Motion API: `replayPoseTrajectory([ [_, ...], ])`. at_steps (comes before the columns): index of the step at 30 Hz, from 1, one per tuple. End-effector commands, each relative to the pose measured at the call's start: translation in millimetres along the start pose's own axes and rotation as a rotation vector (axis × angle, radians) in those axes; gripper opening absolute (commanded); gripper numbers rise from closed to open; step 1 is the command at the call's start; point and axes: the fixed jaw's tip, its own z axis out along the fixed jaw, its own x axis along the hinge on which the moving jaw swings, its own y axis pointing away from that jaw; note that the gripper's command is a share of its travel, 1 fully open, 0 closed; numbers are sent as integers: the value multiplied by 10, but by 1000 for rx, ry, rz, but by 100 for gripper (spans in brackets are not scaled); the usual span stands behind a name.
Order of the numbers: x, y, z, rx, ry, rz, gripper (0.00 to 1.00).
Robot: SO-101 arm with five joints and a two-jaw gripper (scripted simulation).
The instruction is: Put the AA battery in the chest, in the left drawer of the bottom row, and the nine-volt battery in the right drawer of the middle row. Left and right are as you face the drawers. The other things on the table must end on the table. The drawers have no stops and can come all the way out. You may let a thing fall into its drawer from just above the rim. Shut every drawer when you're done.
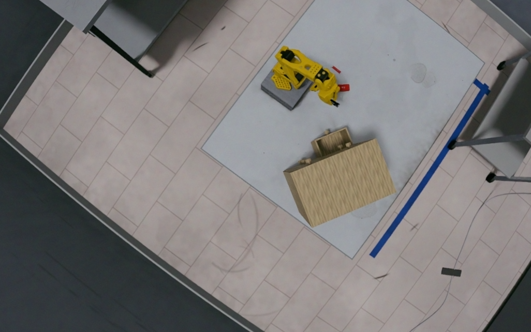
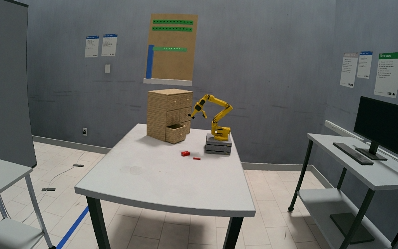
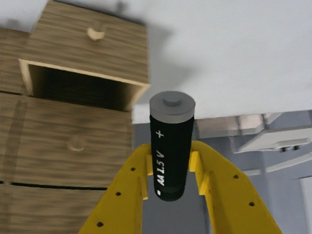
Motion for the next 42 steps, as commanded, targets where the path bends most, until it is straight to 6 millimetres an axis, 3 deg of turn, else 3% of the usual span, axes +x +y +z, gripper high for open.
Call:
replayPoseTrajectory([
  [1, -35, 188, 0, -52, -8, 79, 0],
  [9, -91, 527, -43, -149, -4, 246, 0],
  [42, -91, 527, -43, -149, -4, 246, 0],
])
